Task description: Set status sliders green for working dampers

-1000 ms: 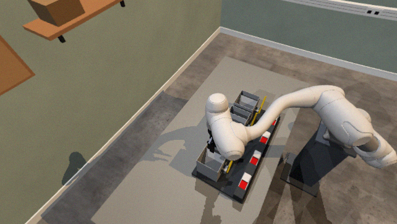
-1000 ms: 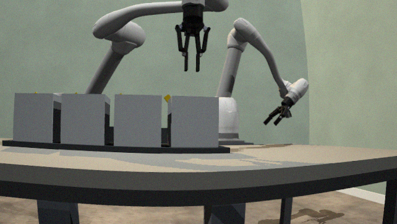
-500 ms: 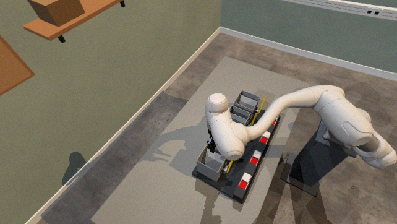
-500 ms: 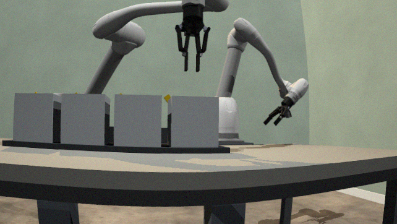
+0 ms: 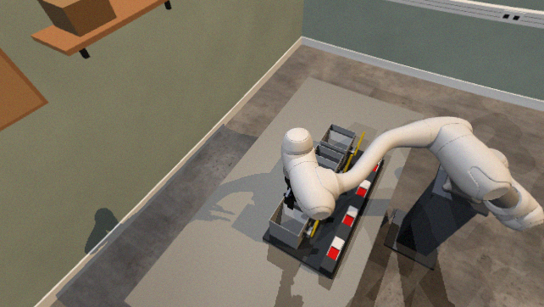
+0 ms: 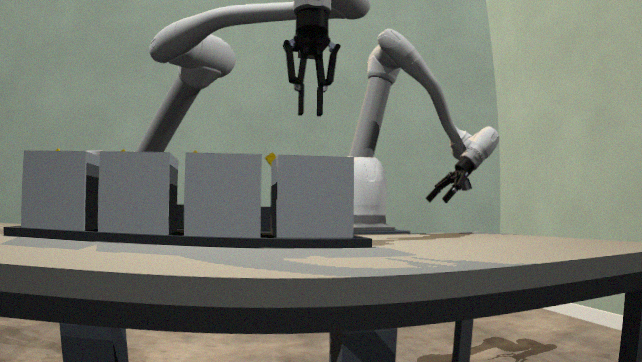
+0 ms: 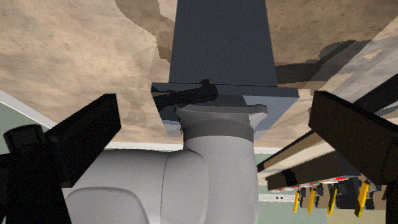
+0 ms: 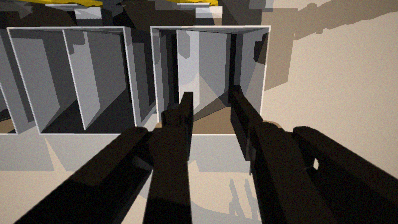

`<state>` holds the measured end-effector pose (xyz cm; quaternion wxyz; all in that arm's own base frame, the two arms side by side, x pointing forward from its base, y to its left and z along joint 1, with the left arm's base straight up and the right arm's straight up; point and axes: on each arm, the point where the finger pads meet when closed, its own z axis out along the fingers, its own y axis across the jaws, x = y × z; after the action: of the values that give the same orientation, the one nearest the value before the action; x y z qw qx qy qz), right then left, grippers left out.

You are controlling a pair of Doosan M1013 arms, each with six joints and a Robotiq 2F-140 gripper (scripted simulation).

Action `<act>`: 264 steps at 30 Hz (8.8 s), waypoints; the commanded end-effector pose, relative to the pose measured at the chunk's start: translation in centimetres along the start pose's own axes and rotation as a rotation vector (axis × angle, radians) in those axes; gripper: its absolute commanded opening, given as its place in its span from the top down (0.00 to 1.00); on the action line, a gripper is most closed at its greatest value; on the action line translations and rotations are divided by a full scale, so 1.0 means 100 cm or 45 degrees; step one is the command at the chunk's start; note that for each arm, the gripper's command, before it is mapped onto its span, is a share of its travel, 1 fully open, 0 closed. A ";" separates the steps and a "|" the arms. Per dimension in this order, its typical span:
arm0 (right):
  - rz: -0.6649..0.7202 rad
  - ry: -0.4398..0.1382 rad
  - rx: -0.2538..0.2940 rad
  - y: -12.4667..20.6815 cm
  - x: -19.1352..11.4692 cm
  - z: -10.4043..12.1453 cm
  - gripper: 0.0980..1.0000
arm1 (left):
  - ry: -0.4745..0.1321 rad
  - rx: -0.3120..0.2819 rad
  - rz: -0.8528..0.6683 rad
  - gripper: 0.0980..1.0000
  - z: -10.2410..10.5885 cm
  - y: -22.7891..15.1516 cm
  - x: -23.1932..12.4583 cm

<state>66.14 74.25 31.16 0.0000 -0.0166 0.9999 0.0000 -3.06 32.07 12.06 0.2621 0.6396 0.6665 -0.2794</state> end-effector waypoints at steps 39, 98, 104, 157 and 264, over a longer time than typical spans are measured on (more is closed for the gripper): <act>0.000 -0.001 -0.002 0.000 0.000 -0.002 1.00 | 0.001 0.000 0.000 0.00 0.000 0.000 0.000; -1.988 -0.002 -0.001 0.000 0.000 -0.002 1.00 | 0.001 0.000 0.000 0.00 0.000 0.000 0.000; -2.000 -0.002 0.000 -0.022 -0.005 -0.004 1.00 | 0.001 0.000 0.000 0.00 0.000 0.000 0.000; -2.000 -0.002 0.000 -0.276 0.000 0.007 1.00 | 0.001 0.000 0.000 0.00 0.000 0.000 0.000; -2.000 -0.002 0.000 -0.276 0.232 0.120 1.00 | 0.001 0.000 0.000 0.00 0.000 0.000 0.000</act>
<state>43.86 45.91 19.11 0.0000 -0.7188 0.6952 -0.0001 -3.06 32.07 12.06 0.2621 0.6396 0.6665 -0.2794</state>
